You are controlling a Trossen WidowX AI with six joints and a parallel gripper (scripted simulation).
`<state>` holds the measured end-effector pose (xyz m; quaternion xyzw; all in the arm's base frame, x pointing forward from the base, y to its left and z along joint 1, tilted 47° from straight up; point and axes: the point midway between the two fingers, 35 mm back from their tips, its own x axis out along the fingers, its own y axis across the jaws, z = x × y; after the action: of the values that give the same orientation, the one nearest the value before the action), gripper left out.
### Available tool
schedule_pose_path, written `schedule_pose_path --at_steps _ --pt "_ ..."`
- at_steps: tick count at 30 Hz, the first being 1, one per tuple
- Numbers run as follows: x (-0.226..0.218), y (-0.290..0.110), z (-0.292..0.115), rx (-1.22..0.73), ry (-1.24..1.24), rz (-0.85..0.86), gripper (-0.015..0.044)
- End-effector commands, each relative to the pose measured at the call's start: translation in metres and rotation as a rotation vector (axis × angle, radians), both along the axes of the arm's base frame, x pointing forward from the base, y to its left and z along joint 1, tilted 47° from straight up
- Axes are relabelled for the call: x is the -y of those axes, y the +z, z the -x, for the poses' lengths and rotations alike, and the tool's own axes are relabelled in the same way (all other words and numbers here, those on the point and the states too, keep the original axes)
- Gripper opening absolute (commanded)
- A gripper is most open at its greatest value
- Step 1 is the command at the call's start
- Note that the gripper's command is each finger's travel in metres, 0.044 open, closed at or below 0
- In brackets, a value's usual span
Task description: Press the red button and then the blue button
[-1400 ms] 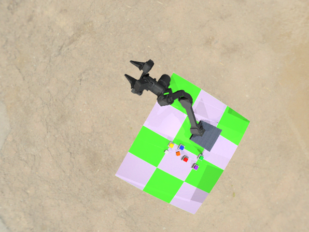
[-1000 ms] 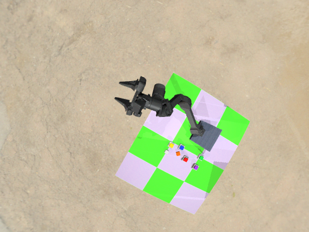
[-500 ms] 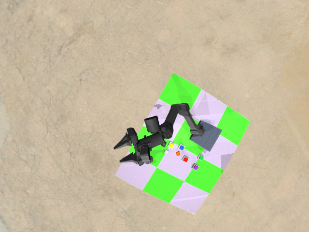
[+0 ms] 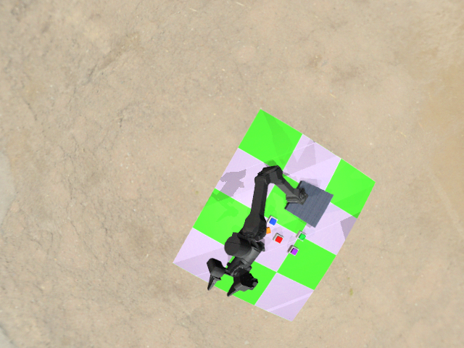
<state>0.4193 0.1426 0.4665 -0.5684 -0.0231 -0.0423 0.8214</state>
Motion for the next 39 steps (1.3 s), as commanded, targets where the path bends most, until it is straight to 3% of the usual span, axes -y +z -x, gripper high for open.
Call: schedule_pose_path --at_steps 1,11,22,33,39 --pt "-0.015 -0.073 -0.019 -0.209 -0.006 -0.107 0.0400" --pt "-0.024 -0.229 -0.017 -0.631 -0.190 -0.327 0.0400" --pt "0.003 -0.364 0.044 -0.935 -0.647 -0.464 0.0400" --pt "0.055 -0.429 0.135 -0.919 -1.255 -0.408 0.0400" --pt "0.058 -0.430 0.140 -0.907 -1.286 -0.398 0.0400"
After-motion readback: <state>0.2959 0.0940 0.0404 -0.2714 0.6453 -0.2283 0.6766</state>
